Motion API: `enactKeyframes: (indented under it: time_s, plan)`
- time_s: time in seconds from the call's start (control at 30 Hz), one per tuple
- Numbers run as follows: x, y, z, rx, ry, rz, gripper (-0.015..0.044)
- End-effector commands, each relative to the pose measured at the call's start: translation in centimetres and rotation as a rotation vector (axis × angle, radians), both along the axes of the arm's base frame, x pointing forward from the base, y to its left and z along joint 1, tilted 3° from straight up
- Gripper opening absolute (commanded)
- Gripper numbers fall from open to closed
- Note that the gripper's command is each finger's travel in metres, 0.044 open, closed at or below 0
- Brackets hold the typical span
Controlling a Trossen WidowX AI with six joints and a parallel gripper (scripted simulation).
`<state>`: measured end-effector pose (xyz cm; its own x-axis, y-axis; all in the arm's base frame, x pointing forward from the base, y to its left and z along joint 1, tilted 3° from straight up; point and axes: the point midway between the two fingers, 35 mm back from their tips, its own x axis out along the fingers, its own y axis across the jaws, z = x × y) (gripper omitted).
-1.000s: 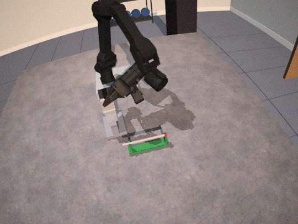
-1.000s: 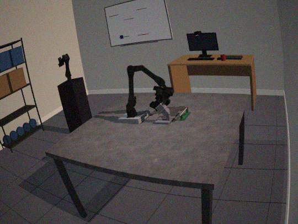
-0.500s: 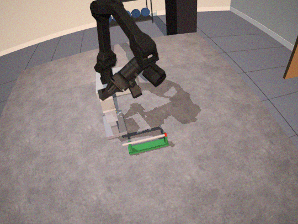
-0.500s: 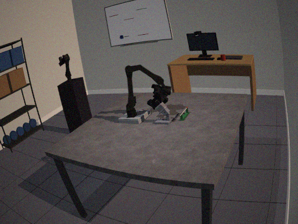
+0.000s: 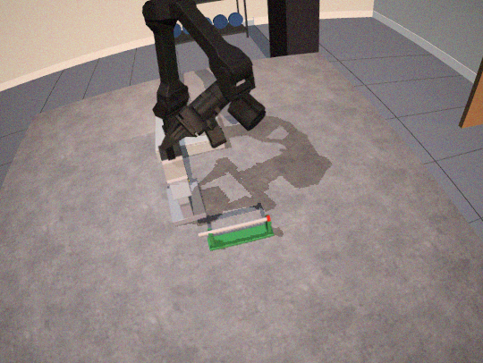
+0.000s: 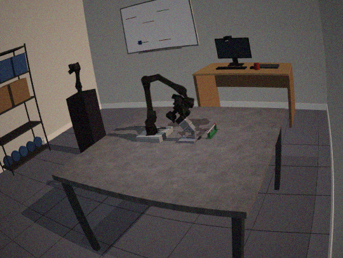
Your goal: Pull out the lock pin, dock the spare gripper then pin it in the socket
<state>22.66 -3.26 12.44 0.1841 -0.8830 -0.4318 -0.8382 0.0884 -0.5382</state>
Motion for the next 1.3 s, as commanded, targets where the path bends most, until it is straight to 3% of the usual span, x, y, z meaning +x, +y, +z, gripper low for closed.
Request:
enactKeyframes:
  time_s: [0.0, 1.27]
  plan:
    - [-0.5, 0.0, 0.8, 0.002, -0.003, 0.0, 0.044]
    - [-1.8, -0.7, 6.3, 0.008, 0.028, 0.051, 0.044]
